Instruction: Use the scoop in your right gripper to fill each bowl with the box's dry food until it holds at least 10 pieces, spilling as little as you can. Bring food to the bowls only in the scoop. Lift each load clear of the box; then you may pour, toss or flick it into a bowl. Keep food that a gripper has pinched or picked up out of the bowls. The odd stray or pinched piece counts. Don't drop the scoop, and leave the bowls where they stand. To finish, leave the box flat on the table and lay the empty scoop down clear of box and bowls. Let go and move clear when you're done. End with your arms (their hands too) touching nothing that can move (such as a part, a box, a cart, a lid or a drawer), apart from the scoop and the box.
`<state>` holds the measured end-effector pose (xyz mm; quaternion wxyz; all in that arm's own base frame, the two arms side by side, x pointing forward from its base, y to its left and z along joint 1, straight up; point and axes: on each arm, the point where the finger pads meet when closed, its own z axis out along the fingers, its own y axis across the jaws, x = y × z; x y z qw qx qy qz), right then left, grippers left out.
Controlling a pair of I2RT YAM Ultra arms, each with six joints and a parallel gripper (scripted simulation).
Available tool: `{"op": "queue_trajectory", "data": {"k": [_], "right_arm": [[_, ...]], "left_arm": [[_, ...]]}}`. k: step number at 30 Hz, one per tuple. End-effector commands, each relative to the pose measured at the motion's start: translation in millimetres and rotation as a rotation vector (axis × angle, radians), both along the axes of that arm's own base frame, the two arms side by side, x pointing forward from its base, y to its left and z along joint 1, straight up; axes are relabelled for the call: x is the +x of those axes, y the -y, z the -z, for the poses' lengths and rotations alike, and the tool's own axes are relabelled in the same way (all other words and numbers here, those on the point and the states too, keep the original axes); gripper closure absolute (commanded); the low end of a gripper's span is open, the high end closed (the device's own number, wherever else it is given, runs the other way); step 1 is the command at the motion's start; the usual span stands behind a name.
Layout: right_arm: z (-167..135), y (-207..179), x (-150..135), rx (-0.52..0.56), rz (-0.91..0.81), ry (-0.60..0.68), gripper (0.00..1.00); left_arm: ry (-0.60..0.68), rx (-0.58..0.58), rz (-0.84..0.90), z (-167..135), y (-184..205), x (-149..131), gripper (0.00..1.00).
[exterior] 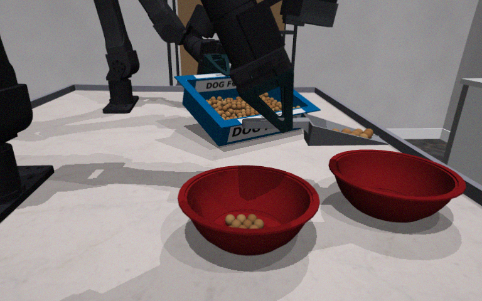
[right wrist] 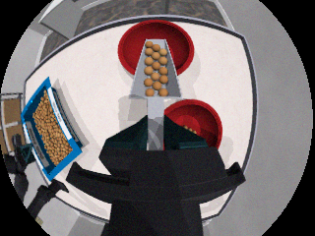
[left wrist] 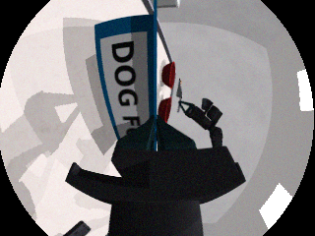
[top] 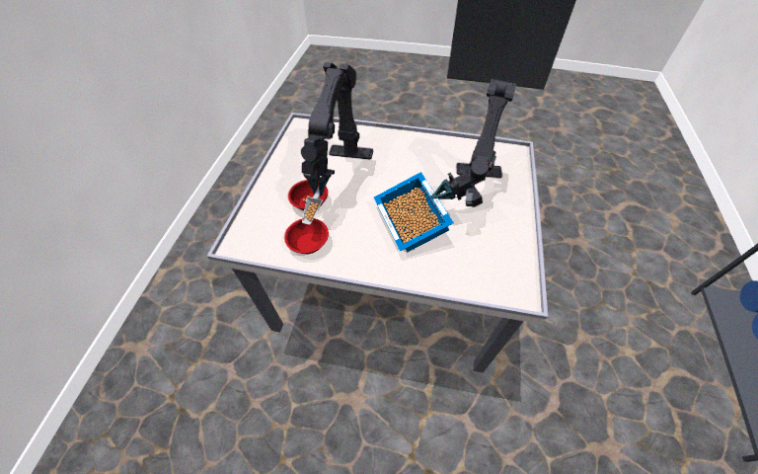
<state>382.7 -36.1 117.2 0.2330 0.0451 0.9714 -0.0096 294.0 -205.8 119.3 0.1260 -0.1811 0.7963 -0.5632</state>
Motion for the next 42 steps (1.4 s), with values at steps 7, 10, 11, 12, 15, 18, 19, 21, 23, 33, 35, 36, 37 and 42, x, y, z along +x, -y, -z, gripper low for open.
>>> {"op": "queue_trajectory", "data": {"k": [7,10,11,12,15,18,19,21,23,33,35,36,37,42], "right_arm": [[-9,-1,7,-0.002,-0.001,-0.017,1.00],[-14,-2,8,-0.002,-0.002,-0.030,1.00],[-14,-2,8,-0.001,-0.002,-0.039,1.00],[-14,-2,8,0.000,-0.002,-0.048,1.00],[-16,-2,9,0.000,-0.003,-0.052,1.00],[-18,-2,10,0.001,-0.004,-0.065,1.00],[-19,-2,10,0.002,-0.004,-0.072,1.00],[-21,-3,11,0.003,-0.005,-0.084,1.00],[-22,-3,11,0.004,-0.006,-0.098,1.00],[-34,4,12,0.011,0.010,-0.110,1.00],[-35,7,12,0.011,0.020,-0.108,1.00],[-36,3,13,0.010,0.009,-0.105,1.00],[-27,0,3,0.012,0.003,-0.099,1.00],[-25,1,-3,0.006,0.005,-0.022,1.00]], "left_arm": [[0.143,-0.033,0.024,-38,5,11,1.00],[0.143,-0.033,0.024,-38,5,11,1.00],[0.143,-0.033,0.024,-38,5,11,1.00],[0.143,-0.033,0.024,-38,5,11,1.00],[0.143,-0.033,0.024,-38,5,11,1.00],[0.143,-0.033,0.024,-38,5,11,1.00],[0.143,-0.033,0.024,-38,5,11,1.00],[0.143,-0.033,0.024,-38,5,11,1.00],[0.143,-0.033,0.024,-38,5,11,1.00],[0.143,-0.033,0.024,-38,5,11,1.00],[0.143,-0.033,0.024,-38,5,11,1.00],[0.143,-0.033,0.024,-38,5,11,1.00],[0.143,-0.033,0.024,-38,5,11,1.00],[0.143,-0.033,0.024,-38,5,11,1.00]]}}
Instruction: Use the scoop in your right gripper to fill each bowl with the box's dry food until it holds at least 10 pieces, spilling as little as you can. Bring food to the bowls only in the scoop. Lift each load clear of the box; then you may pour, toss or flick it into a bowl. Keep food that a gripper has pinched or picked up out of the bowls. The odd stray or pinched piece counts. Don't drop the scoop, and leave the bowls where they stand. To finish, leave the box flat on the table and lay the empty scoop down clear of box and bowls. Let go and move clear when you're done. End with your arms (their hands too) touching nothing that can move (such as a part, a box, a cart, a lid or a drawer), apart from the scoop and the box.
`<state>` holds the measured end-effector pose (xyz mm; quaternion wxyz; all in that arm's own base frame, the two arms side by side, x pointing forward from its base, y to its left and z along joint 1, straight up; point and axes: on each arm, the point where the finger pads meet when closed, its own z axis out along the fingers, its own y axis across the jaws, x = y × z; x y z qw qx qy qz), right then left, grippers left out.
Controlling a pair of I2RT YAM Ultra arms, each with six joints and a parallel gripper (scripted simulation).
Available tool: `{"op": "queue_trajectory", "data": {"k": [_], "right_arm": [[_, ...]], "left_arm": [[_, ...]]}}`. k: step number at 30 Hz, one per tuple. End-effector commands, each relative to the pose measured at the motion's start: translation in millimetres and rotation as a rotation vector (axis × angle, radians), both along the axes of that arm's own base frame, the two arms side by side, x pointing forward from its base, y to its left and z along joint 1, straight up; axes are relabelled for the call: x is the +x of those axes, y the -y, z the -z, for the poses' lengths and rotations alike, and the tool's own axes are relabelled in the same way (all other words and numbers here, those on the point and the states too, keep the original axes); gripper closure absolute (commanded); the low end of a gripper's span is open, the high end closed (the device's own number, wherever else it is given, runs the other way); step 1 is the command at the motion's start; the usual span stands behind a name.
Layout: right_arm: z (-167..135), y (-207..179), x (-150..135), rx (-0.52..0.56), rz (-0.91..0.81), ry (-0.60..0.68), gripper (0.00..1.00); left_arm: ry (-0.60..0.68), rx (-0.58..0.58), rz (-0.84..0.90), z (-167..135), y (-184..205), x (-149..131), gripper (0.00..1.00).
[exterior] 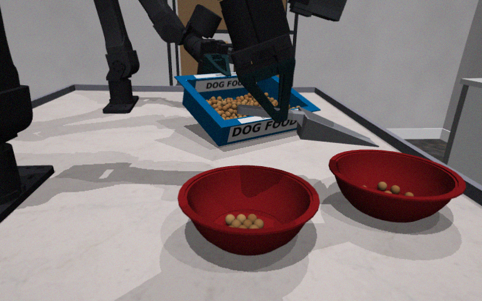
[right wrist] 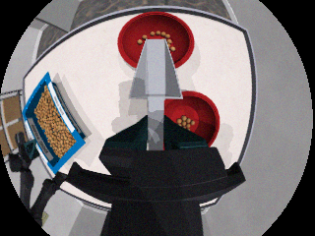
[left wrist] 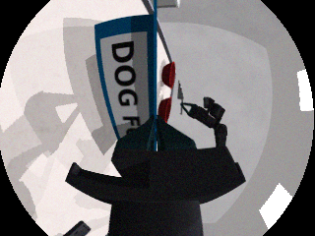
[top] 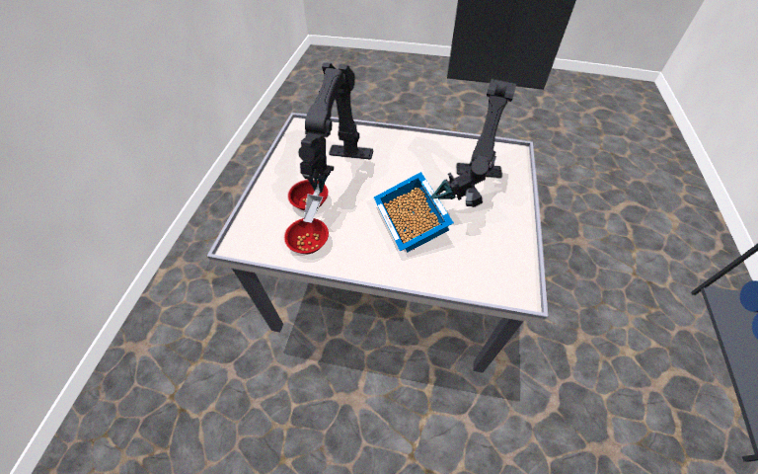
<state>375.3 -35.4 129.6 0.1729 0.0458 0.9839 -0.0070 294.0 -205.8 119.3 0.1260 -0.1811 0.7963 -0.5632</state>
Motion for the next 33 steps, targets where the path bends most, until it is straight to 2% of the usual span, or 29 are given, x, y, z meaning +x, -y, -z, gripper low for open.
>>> {"op": "queue_trajectory", "data": {"k": [1,11,15,24,27,33], "right_arm": [[-13,2,3,-0.006,0.006,0.120,1.00],[-14,4,-8,-0.018,0.013,0.246,1.00],[-20,0,-3,-0.019,0.000,0.266,1.00],[-18,0,-5,-0.019,0.000,0.261,1.00],[-13,0,-7,-0.018,0.001,0.248,1.00],[-13,0,-7,-0.018,0.001,0.248,1.00]], "left_arm": [[0.143,-0.033,0.024,-38,5,11,1.00],[0.143,-0.033,0.024,-38,5,11,1.00],[0.143,-0.033,0.024,-38,5,11,1.00],[0.143,-0.033,0.024,-38,5,11,1.00],[0.084,-0.018,0.023,-19,3,15,1.00],[0.095,-0.022,0.037,-20,2,14,1.00]]}}
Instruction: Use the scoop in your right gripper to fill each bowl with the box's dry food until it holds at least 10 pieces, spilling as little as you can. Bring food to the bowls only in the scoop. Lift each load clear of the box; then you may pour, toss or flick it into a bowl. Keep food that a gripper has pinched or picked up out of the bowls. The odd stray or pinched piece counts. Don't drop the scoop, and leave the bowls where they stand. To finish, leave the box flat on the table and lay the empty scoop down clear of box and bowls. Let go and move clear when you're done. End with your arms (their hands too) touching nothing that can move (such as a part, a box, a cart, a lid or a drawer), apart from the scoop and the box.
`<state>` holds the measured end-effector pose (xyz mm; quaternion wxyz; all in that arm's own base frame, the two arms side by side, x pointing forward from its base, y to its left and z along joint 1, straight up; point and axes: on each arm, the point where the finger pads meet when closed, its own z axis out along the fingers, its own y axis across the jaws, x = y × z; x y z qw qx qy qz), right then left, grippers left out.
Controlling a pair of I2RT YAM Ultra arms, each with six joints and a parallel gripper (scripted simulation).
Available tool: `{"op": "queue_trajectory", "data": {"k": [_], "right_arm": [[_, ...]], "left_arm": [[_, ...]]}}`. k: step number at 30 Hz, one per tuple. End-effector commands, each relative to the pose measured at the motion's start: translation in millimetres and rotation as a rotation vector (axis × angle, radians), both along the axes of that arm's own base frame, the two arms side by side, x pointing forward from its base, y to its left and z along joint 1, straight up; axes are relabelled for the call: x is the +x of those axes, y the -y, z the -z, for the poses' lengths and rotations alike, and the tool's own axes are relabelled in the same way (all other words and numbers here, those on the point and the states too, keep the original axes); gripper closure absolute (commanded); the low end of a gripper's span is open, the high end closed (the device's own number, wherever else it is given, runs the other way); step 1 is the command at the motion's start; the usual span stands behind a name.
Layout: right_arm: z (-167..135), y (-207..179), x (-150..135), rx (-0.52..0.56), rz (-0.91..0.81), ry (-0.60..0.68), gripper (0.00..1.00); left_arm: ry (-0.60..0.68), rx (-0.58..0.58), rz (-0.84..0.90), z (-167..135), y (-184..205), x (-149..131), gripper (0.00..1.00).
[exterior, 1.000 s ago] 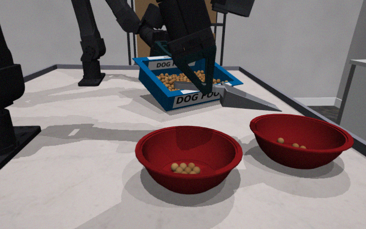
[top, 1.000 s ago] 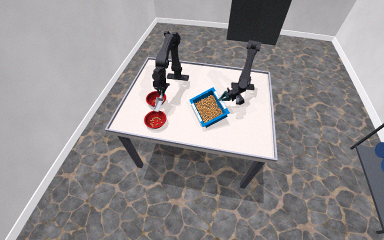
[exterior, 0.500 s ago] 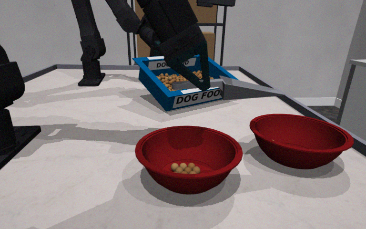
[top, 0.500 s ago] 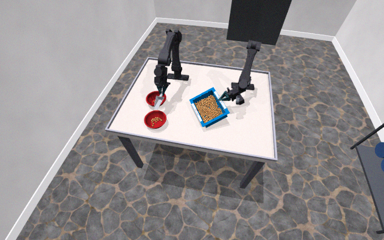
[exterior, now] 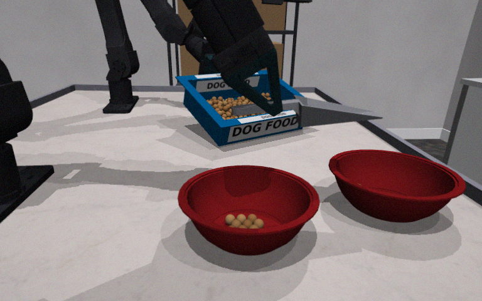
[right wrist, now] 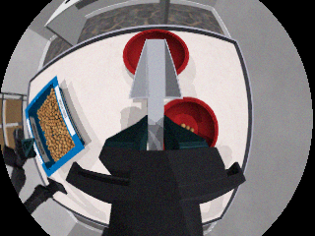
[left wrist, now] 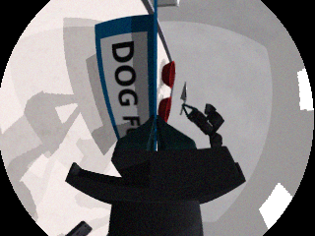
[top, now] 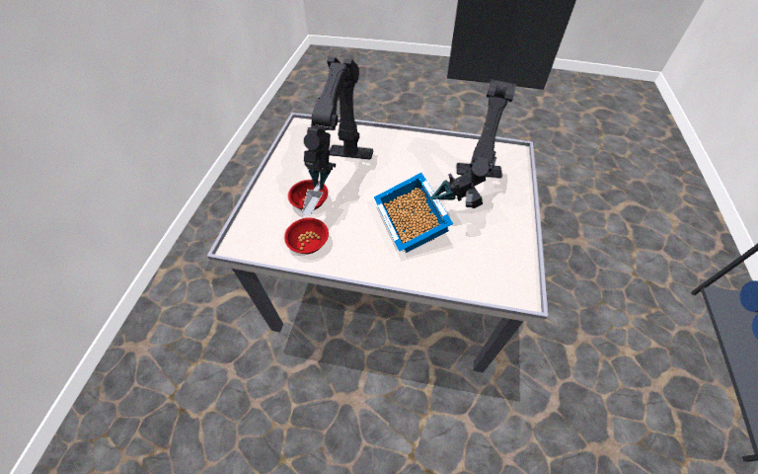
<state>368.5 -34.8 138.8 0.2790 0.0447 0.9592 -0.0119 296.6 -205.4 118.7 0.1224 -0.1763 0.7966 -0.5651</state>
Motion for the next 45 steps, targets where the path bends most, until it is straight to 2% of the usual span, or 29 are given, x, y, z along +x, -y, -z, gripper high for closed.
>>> {"op": "queue_trajectory", "data": {"k": [1,5,6,8,9,10,12,13,25,26,28,30,42,43,45], "right_arm": [[-4,1,0,0.002,0.000,0.031,1.00],[-4,1,0,0.002,0.000,0.031,1.00],[-4,1,0,0.002,0.000,0.031,1.00],[-4,1,0,0.002,0.000,0.031,1.00],[-4,1,0,0.002,0.000,0.031,1.00],[-4,1,0,0.002,0.000,0.031,1.00],[-4,1,0,0.002,0.000,0.031,1.00],[-4,1,0,0.002,0.000,0.031,1.00],[-4,1,0,0.002,0.000,0.031,1.00],[-4,1,0,0.002,0.000,0.031,1.00],[-4,1,0,0.002,0.000,0.031,1.00],[-4,1,0,0.002,0.000,0.031,1.00],[-4,1,0,0.002,0.000,0.031,1.00],[-4,1,0,0.002,0.000,0.031,1.00],[-4,1,0,0.002,0.000,0.031,1.00]], "left_arm": [[0.091,-0.021,0.024,-19,3,13,1.00],[0.093,-0.028,0.025,-18,3,11,1.00],[0.063,-0.022,0.021,-6,-1,3,1.00],[0.063,-0.022,0.021,-6,-1,3,1.00],[0.099,-0.032,0.034,-18,4,6,1.00],[0.046,-0.022,0.032,1,2,-2,1.00],[0.075,-0.031,0.022,-8,0,4,1.00],[0.046,-0.035,0.026,-1,2,-1,1.00],[0.055,-0.048,0.013,3,-4,-1,1.00],[0.103,-0.056,0.027,-11,0,2,1.00],[0.047,-0.048,0.010,8,-6,-2,1.00],[0.065,-0.059,0.019,1,-3,-4,1.00],[0.056,-0.069,0.008,9,-7,-3,1.00],[0.101,-0.075,0.020,-3,-3,1,1.00],[0.053,-0.071,0.004,12,-9,-4,1.00]]}}
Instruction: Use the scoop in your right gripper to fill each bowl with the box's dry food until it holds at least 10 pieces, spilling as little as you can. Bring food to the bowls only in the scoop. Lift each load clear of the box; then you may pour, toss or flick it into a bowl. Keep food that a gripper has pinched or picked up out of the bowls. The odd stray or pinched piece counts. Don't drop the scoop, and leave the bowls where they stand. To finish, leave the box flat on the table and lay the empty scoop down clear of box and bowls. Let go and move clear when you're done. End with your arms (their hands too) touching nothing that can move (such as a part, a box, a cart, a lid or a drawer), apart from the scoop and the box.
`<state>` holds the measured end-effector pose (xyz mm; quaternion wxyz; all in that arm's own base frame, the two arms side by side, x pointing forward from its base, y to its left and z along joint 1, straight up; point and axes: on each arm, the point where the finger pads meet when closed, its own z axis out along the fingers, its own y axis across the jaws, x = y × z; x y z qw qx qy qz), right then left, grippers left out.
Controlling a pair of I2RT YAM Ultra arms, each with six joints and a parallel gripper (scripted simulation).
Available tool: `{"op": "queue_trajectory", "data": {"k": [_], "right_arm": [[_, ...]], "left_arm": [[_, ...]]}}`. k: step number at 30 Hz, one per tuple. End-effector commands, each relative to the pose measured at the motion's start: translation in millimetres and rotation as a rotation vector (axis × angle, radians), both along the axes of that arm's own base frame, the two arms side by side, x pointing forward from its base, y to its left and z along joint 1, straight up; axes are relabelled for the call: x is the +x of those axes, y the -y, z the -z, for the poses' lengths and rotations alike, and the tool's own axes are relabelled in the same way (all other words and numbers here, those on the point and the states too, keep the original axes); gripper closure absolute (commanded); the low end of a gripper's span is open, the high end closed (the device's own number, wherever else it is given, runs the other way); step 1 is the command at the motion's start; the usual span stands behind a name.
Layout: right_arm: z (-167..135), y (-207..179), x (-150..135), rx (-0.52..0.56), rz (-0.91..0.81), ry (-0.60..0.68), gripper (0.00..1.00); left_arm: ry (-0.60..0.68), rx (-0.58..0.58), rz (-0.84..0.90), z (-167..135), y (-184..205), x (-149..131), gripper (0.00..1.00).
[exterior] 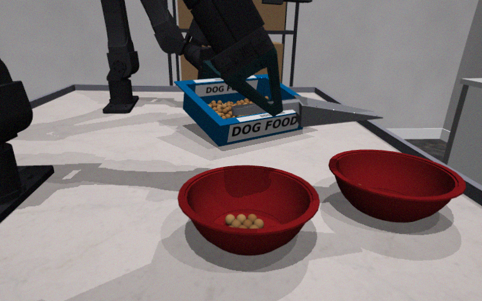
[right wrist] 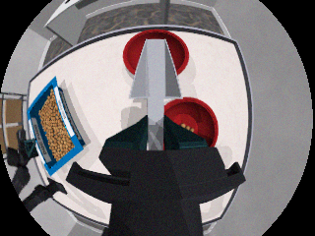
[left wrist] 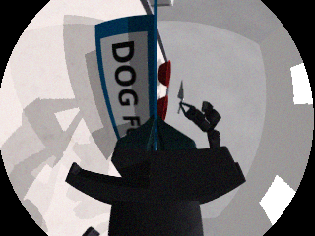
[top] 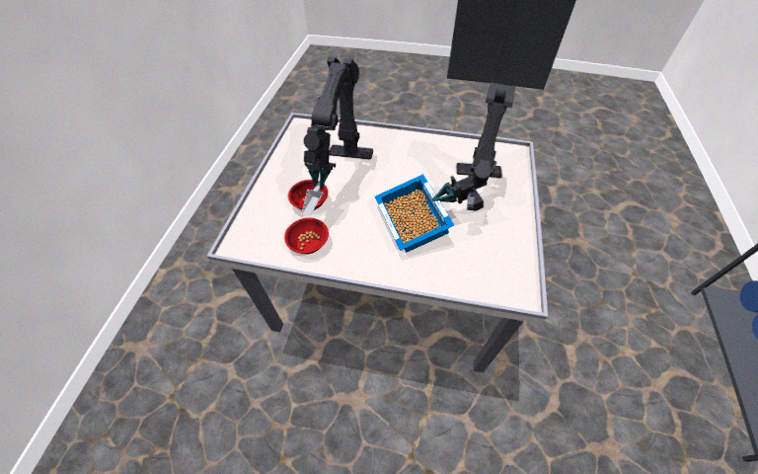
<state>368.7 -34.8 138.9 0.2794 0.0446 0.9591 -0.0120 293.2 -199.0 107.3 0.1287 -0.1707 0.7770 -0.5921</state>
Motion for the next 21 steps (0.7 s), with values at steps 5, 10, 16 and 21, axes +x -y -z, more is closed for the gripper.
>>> {"op": "queue_trajectory", "data": {"k": [5,10,16,21], "right_arm": [[-3,1,0,0.002,0.000,0.030,1.00],[-3,1,0,0.002,0.000,0.030,1.00],[-3,1,0,0.002,0.000,0.030,1.00],[-3,1,0,0.002,0.000,0.030,1.00]], "left_arm": [[0.022,-0.019,0.000,1,-3,-1,1.00],[0.035,-0.027,-0.001,0,-3,1,1.00],[0.042,-0.028,-0.002,1,-4,3,1.00],[0.024,-0.034,-0.002,7,-6,-4,1.00]]}}
